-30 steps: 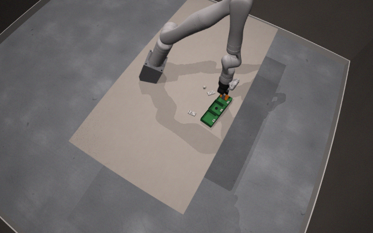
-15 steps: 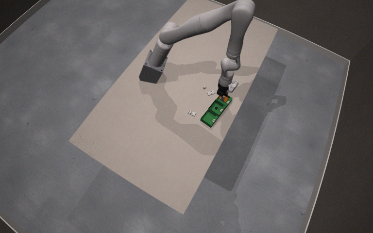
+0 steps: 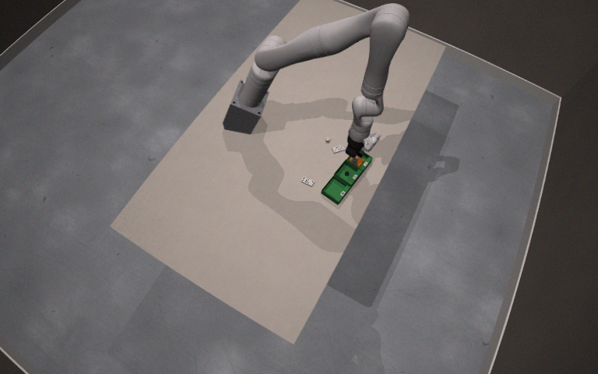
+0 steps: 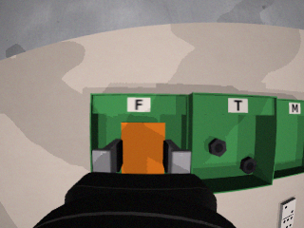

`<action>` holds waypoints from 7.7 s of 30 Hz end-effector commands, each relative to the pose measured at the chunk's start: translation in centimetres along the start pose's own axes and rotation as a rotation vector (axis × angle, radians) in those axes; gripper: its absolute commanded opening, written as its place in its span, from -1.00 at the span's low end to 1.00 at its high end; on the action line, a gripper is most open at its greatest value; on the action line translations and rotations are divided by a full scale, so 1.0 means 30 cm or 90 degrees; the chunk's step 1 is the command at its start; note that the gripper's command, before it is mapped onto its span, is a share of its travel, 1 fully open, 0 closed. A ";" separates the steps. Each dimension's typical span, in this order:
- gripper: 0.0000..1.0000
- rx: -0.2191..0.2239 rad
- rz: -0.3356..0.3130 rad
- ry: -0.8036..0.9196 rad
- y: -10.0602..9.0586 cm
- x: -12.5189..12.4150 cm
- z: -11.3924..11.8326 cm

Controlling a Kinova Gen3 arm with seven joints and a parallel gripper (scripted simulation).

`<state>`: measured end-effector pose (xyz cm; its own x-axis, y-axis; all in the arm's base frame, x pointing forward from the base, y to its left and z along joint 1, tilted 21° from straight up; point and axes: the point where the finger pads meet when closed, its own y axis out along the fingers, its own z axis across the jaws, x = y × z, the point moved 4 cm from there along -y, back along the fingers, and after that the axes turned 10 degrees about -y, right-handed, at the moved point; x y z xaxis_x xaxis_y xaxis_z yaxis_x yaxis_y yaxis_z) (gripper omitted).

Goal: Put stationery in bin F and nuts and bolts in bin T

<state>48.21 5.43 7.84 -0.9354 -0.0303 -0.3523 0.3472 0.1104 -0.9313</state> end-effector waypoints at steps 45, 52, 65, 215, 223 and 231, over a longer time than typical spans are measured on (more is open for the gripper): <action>0.74 0.000 0.001 0.001 -0.002 -0.003 -0.004; 0.74 0.000 0.001 0.001 -0.002 -0.003 -0.004; 0.74 0.000 0.001 0.001 -0.002 -0.003 -0.004; 1.00 0.000 0.001 0.001 -0.620 -0.004 -0.012; 1.00 0.000 0.001 0.001 -0.620 -0.004 -0.012; 1.00 0.000 0.001 0.001 -0.620 -0.004 -0.012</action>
<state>41.82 3.75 25.17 -0.9355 -0.0293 -0.3521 0.3471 0.1101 -0.9314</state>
